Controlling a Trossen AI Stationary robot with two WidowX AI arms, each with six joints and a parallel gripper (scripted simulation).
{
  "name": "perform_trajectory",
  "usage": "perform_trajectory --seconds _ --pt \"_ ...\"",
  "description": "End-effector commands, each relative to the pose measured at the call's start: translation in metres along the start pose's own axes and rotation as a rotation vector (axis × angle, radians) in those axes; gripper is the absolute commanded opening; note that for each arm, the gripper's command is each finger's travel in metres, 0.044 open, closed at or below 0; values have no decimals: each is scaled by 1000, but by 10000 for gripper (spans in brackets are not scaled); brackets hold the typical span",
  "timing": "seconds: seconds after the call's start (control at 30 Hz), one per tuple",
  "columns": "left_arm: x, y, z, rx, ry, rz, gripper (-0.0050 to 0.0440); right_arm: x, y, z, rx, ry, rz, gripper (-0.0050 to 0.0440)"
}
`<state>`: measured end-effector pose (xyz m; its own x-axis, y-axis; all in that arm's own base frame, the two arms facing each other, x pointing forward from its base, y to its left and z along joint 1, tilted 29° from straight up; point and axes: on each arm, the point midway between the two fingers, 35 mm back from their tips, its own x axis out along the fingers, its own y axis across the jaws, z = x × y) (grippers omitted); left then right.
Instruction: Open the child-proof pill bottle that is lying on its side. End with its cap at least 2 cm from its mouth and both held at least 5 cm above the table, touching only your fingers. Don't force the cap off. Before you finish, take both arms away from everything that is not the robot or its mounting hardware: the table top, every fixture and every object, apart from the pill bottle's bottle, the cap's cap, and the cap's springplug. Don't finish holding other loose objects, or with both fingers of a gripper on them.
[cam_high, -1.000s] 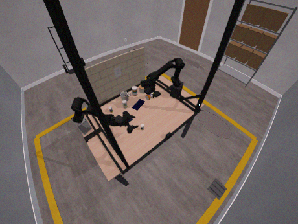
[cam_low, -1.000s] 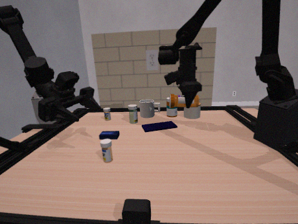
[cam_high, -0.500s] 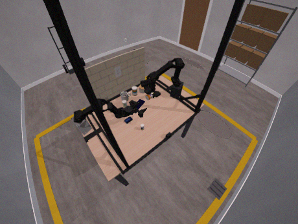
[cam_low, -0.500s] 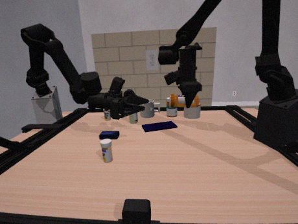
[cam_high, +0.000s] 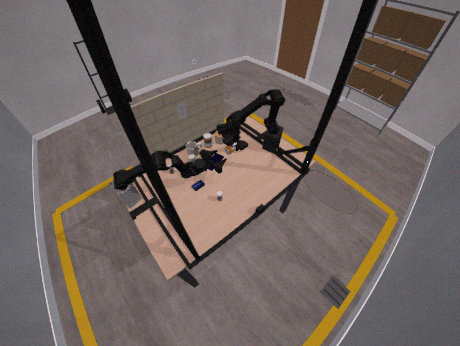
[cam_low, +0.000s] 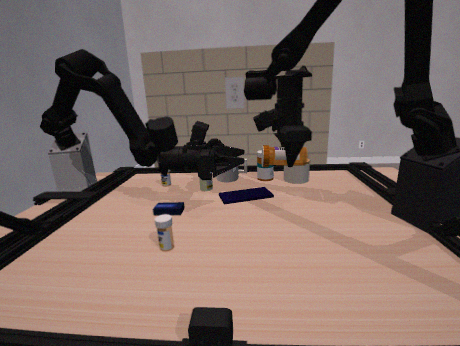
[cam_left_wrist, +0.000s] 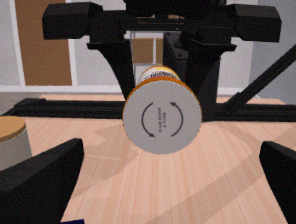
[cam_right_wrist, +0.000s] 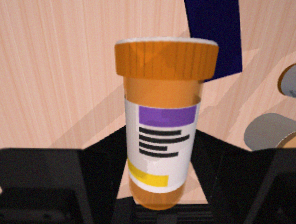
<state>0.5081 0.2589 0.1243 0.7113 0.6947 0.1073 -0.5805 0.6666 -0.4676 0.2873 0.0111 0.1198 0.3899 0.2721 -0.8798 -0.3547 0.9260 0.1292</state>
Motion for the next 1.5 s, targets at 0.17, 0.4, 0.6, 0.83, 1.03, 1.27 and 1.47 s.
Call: perform_trajectory --seconds 0.17,0.4,0.6,0.83,1.03,1.27,1.47 --pt "15 3 -4 -3 3 5 440 -1 0 1 3 -8 0 0" --pt "25 3 -4 -3 3 5 440 -1 0 1 3 -8 0 0" --pt "34 3 -4 -3 3 5 440 -1 0 1 3 -8 0 0" --pt "42 3 -4 -3 3 5 440 -1 0 1 3 -8 0 0" --pt "52 4 -3 -2 3 5 440 -1 0 1 3 -8 0 0" --pt "56 4 -3 -2 3 5 368 -1 0 1 3 -8 0 0" --pt "56 4 -3 -2 3 5 293 -1 0 1 3 -8 0 0"
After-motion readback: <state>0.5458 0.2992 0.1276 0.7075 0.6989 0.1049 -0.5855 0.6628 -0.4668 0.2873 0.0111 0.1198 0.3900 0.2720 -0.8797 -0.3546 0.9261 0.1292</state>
